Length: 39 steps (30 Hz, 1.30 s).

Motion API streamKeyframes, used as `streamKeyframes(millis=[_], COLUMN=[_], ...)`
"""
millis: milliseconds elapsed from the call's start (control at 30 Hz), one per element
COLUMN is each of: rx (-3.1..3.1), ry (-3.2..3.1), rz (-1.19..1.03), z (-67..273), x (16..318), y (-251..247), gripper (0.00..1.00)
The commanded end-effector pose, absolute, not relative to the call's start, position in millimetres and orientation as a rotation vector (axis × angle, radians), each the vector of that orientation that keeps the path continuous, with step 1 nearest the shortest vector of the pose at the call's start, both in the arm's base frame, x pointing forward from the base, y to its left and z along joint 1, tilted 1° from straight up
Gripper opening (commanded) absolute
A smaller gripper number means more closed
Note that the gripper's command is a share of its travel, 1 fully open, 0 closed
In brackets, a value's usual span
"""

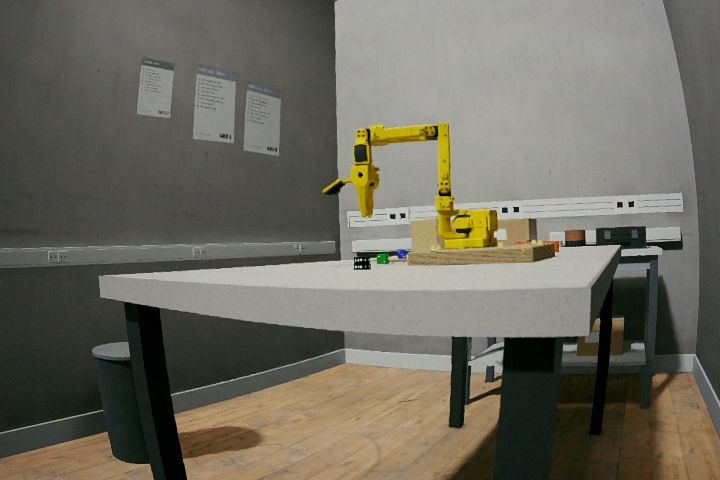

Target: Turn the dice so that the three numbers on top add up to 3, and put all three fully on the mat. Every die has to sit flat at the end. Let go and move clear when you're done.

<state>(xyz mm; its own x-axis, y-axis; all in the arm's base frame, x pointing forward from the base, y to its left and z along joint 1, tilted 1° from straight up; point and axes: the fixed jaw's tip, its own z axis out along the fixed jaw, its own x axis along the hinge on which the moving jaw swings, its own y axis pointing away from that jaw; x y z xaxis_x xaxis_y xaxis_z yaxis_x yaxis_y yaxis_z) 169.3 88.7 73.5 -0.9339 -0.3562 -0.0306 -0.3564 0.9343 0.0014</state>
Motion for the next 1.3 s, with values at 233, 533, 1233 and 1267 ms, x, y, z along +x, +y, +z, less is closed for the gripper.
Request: streamKeyframes(millis=[233, 533, 1233, 1267], rx=[-0.604, -0.626, -0.651, -0.651], ry=[3.309, 3.429, 3.446, 3.446], rz=[-0.104, -0.169, -0.186, -0.186], z=[34.5, 16.6, 14.4, 14.4], x=[153.7, 142.8, 141.6, 141.6], y=[82.7, 77.4, 79.1, 79.1], gripper=[0.28, 0.28, 0.28, 0.28])
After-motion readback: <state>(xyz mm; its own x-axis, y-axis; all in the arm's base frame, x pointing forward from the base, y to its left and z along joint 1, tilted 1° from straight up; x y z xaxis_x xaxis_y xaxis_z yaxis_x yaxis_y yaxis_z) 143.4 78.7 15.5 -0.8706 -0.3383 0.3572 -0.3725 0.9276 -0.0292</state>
